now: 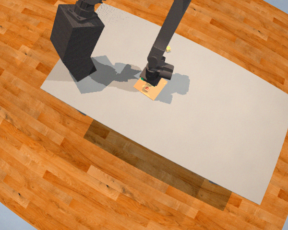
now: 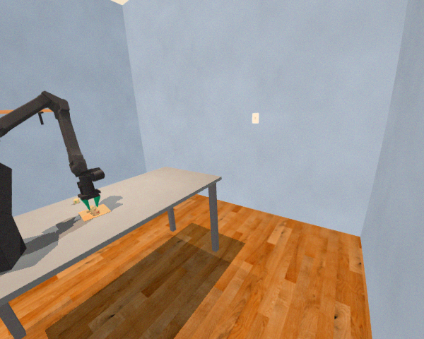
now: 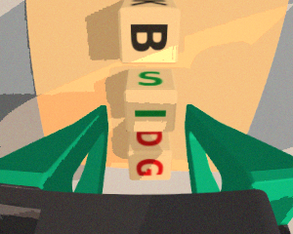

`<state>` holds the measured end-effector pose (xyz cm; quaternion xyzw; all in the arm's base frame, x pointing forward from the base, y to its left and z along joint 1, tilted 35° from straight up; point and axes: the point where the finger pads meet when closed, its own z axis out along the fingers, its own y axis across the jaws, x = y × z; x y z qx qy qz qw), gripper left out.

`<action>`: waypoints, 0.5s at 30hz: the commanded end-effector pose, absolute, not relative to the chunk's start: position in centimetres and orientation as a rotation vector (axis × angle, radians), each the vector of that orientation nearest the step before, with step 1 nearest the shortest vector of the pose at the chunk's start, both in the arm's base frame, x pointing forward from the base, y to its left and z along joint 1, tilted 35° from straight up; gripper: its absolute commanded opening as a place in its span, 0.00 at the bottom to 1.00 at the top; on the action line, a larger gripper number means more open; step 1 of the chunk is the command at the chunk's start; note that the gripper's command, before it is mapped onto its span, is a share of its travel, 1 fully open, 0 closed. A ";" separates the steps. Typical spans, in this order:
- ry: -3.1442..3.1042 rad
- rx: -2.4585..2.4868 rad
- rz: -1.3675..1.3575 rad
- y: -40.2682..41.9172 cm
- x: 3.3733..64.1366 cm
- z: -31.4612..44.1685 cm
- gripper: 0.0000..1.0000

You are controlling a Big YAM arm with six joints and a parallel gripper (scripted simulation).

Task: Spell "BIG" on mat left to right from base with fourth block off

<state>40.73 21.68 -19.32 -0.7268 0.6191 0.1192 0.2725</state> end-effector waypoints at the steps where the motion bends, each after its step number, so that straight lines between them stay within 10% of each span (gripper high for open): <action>1: 1.665 -1.943 0.309 20.7 41.1 -18.0 0.42; 15: 1.661 -1.944 0.307 20.0 40.9 -16.7 0.42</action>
